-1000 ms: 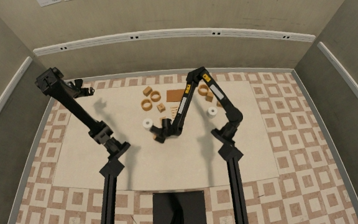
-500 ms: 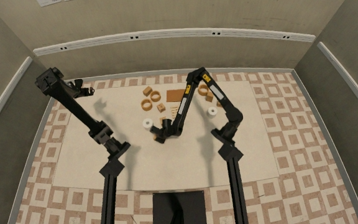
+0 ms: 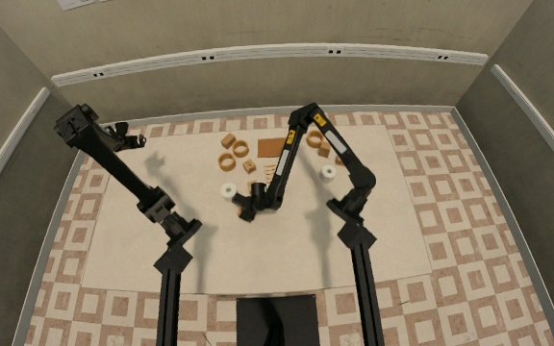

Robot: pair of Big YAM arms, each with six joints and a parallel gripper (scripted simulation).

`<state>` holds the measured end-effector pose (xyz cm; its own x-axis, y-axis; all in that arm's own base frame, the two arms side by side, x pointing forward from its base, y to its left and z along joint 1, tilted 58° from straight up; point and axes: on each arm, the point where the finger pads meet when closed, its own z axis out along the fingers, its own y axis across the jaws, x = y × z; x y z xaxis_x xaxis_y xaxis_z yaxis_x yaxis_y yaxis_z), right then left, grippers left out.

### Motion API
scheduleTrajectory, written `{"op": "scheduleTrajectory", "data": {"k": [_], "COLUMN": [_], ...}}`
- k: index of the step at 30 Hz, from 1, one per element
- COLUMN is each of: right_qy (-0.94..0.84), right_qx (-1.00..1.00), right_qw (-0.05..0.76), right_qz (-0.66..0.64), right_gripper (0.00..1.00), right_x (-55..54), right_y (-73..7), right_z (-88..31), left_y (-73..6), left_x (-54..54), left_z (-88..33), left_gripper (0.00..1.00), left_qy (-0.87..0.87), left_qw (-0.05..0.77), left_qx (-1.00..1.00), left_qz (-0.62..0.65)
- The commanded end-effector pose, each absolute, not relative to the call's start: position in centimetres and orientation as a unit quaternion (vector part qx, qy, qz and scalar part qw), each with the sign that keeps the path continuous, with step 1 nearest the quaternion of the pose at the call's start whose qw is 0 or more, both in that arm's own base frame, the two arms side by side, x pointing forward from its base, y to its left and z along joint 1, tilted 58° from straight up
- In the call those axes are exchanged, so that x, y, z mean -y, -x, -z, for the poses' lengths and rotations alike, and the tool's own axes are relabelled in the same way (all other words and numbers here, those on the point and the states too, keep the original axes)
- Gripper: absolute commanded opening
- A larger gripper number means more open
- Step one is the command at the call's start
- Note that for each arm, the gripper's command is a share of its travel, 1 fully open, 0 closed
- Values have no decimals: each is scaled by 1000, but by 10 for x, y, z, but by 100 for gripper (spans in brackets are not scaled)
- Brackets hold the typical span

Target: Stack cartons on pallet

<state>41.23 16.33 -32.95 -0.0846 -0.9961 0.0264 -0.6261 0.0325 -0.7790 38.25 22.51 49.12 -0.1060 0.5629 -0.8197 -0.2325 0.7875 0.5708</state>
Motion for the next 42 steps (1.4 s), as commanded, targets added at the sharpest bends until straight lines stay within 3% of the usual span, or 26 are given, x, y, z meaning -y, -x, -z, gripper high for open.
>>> {"op": "scheduleTrajectory", "data": {"k": [1, 9, 11, 22, 29, 31, 42], "right_qy": [616, 615, 614, 626, 612, 592, 378], "right_qx": [-659, -659, -659, -660, -669, -682, -752], "right_qw": [287, 290, 290, 266, 267, 283, 434], "right_qz": [321, 322, 322, 320, 327, 322, 320], "right_gripper": [79, 79, 100, 100, 100, 79, 79], "right_x": [-167, -170, -170, -168, -158, -160, -182], "right_y": [-398, -391, -388, -340, -352, -355, -414], "right_z": [323, 312, 309, 275, 289, 286, 242], "left_y": [-385, -385, -385, -385, -385, -385, -385], "left_x": [-226, -226, -226, -226, -226, -226, -226], "left_z": [-503, -503, -503, -503, -503, -503, -503], "left_gripper": [100, 100, 100, 100, 100, 100, 100], "left_qy": [-129, -129, -129, -129, -129, -129, -129], "left_qw": [661, 661, 661, 661, 661, 661, 661], "left_qx": [-671, -671, -671, -671, -671, -671, -671], "left_qz": [-311, -311, -311, -311, -311, -311, -311]}}
